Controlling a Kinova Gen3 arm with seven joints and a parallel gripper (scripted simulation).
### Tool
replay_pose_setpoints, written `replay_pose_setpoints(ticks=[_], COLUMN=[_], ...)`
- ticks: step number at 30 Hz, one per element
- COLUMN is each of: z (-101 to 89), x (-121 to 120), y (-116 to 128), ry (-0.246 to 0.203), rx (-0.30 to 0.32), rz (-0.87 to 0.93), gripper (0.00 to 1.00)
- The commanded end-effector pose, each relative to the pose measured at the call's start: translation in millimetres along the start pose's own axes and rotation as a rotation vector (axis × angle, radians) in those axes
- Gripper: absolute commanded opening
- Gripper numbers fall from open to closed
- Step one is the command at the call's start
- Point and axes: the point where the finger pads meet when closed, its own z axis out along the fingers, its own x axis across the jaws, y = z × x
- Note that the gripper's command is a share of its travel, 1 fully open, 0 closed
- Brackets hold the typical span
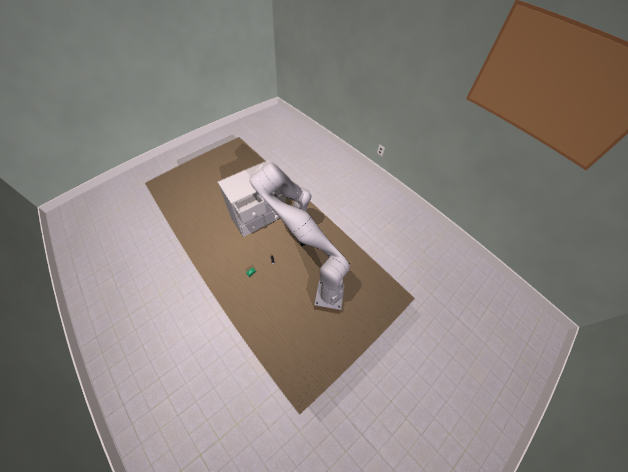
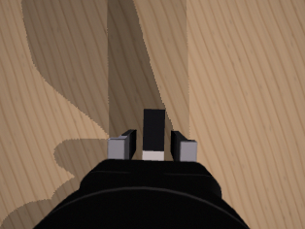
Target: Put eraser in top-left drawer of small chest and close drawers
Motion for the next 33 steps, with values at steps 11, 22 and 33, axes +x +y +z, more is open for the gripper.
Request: replay_pose_setpoints(ticks=[11, 22, 33], z=[7.4, 19.5, 19.5], x=[0.0, 0.1, 0.1], y=[0.6, 0.6, 0.6], ry=[0.000, 0.000, 0.000], rx=[-0.002, -0.002, -0.002], rz=[0.000, 0.000, 0.000], gripper=[0.75, 0.75, 0.75])
